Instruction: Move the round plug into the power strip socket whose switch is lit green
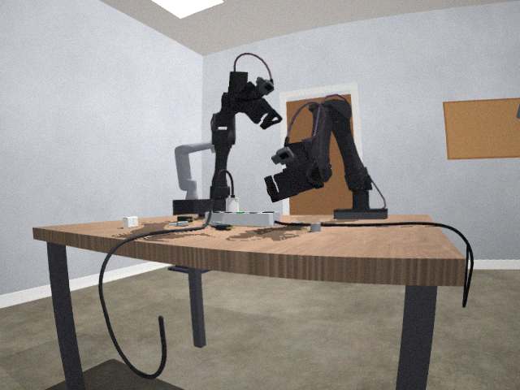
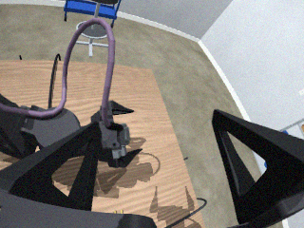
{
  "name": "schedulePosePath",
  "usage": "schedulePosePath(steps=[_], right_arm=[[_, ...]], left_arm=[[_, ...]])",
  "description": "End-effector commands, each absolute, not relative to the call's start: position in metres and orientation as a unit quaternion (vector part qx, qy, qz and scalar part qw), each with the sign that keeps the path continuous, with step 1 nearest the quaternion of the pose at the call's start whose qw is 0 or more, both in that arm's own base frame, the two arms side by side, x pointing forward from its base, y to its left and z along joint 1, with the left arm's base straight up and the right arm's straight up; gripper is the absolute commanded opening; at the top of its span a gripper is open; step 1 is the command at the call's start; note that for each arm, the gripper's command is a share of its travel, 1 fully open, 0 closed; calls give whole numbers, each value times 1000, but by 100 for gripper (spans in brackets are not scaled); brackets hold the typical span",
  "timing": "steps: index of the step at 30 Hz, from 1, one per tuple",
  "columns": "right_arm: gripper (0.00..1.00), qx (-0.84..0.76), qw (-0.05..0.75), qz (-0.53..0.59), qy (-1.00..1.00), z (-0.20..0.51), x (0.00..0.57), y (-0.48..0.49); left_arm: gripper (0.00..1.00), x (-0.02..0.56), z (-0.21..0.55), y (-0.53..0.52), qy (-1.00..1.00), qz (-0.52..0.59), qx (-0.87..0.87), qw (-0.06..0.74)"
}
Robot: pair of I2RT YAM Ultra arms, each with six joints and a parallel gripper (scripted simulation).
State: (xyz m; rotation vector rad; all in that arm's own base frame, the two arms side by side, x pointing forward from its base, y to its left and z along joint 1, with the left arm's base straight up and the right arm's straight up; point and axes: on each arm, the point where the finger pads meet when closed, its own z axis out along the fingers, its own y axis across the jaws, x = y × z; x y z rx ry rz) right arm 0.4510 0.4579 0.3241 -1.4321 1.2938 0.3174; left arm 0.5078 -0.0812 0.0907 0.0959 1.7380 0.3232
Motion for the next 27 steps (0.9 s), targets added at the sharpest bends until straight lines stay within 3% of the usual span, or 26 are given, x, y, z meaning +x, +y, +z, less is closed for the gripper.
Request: schedulePosePath(steps=[1,16,27], right_arm=[[100,-604,571,134,541,339,449,456],[100,-620,527,145,563,321,421,421],[100,-638,448,160,605,278,384,369]], left_arm=[[100,510,98,-83,756,136,39,640],[100,449,106,-114,785,44,101,610],[100,341,122,-149,814,-73,183,546]])
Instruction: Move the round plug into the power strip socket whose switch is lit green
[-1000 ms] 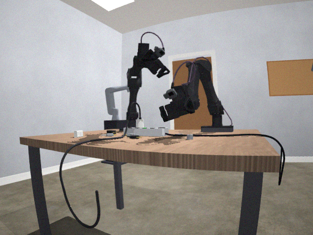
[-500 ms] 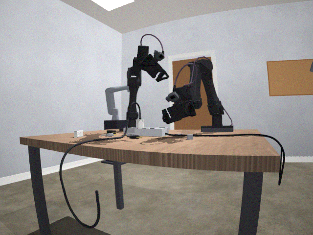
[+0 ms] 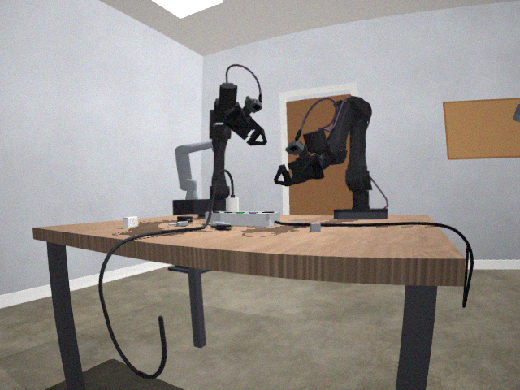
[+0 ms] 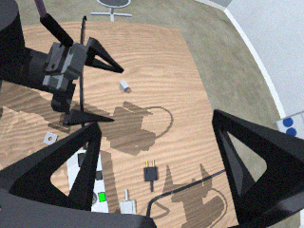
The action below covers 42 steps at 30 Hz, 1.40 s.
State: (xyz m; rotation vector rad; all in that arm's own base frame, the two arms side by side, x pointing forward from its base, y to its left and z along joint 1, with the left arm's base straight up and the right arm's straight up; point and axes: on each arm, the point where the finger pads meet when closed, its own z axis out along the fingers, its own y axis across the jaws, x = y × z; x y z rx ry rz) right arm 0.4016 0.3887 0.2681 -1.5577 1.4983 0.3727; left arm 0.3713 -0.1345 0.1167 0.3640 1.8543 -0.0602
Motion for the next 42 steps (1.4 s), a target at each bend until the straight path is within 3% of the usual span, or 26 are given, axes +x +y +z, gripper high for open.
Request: schedulePosePath(steps=[1,21,36,38,40,41,42], right_arm=[[100,-639,441,161,609,274,380,364],[100,-653,271,183,683,185,301,248],[100,-646,255,186,695,171,300,239],[77,-652,255,179,692,170,302,238],[77,-652,255,179,692,170,302,238],[66,-653,248,179,693,163,302,237],[63,-654,241,179,694,156,302,236]], left_arm=[[100,332,125,-152,814,-83,188,542],[100,200,198,-202,772,-247,272,518],[100,188,218,-214,753,-271,288,526],[100,185,216,-215,751,-271,301,522],[100,185,216,-215,751,-271,301,522],[100,185,213,-216,752,-269,307,518],[100,185,212,-217,751,-268,313,516]])
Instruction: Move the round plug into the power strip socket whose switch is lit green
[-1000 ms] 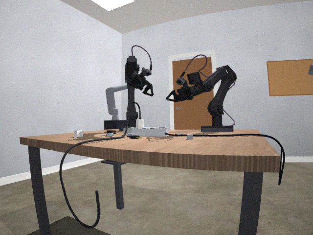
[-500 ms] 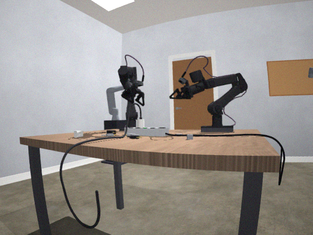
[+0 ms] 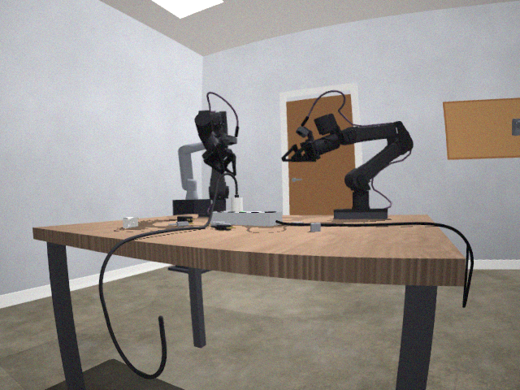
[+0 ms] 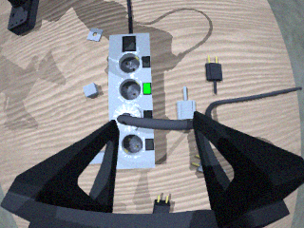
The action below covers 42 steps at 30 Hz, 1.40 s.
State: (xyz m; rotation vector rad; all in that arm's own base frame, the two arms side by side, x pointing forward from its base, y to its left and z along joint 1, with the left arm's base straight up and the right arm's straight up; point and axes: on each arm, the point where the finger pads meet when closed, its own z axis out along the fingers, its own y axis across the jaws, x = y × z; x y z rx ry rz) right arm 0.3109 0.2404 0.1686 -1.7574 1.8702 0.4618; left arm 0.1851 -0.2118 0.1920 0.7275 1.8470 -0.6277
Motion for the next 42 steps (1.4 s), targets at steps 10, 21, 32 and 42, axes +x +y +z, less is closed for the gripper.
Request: schedulePosePath(steps=[10,21,32,42], right_arm=[[63,-659,199,181,702,122,294,227],[63,-658,206,182,701,127,294,228],[63,-658,206,182,701,127,294,228],[63,-658,206,182,701,127,294,228]], left_arm=[[100,194,209,-221,755,-250,332,506],[100,192,205,-223,753,-247,350,500],[100,194,182,-238,725,-216,474,450],[100,224,128,-257,647,-226,642,343]])
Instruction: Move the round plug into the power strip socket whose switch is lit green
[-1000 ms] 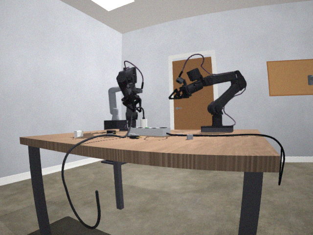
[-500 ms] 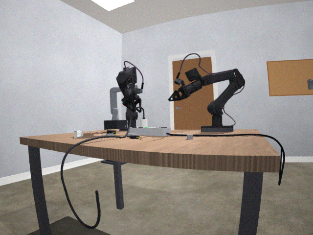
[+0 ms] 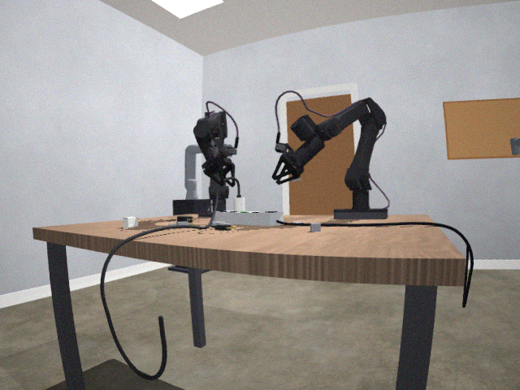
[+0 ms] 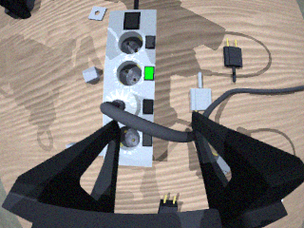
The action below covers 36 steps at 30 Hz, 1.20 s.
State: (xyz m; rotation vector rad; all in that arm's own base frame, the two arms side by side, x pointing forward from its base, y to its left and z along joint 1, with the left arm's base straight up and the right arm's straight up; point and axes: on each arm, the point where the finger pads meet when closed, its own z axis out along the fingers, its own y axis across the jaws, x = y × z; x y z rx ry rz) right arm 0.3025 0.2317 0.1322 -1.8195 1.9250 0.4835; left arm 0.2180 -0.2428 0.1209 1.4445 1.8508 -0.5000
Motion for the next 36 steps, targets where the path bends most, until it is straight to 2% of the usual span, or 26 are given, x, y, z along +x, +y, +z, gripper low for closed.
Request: schedulePosePath(steps=[1,19,36], right_arm=[[63,-658,206,182,701,127,294,228],[63,-658,206,182,701,127,294,228],[63,-658,206,182,701,127,294,228]], left_arm=[[100,229,123,-258,640,-232,652,335],[100,284,52,-252,579,-312,691,299],[100,279,23,-267,591,-320,686,280]])
